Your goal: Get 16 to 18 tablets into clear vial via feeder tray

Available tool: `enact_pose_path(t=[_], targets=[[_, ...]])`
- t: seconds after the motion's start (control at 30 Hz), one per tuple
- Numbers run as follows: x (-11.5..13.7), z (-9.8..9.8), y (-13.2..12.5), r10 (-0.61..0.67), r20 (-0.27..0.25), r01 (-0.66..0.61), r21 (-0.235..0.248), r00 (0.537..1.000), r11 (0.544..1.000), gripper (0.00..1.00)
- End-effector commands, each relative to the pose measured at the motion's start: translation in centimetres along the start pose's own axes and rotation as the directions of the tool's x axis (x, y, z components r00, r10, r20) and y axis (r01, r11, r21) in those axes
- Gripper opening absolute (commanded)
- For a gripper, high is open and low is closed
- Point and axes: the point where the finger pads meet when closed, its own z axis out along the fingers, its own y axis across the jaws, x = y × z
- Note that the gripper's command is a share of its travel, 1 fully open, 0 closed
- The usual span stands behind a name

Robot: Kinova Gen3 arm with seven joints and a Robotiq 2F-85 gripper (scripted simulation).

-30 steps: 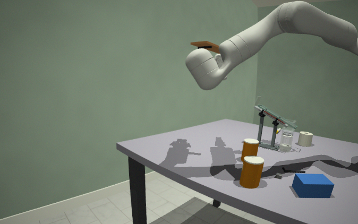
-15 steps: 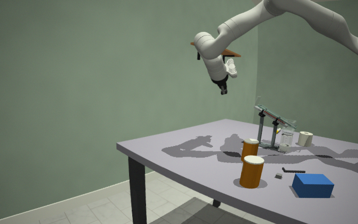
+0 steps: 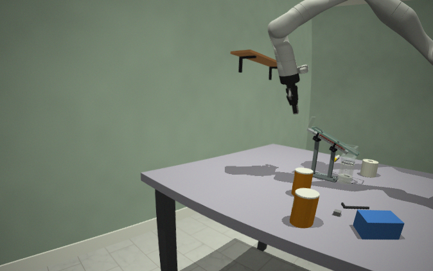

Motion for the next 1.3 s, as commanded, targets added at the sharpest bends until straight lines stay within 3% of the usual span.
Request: enact_pose_path(t=[0.0, 0.17, 0.23, 0.33, 0.43, 0.93, 1.27], targets=[[1.8, -2.7, -2.4, 0.121, 0.058, -0.11, -0.162, 0.991, 0.981, 0.0], [3.8, -5.3, -1.8, 0.217, 0.069, -0.186, -0.31, 0.974, 0.932, 0.0], [3.8, -5.3, -1.8, 0.217, 0.069, -0.186, -0.31, 0.974, 0.932, 0.0], [4.6, -6.4, -1.7, 0.252, 0.073, -0.21, -0.362, 0.965, 0.908, 0.0], [5.0, -7.0, -1.9, 0.269, 0.08, -0.219, -0.382, 0.96, 0.898, 0.0], [5.2, -7.4, -1.9, 0.278, 0.077, -0.227, -0.393, 0.957, 0.891, 0.0], [4.8, -4.9, -0.8, 0.274, 0.074, -0.225, -0.391, 0.959, 0.892, 0.0]])
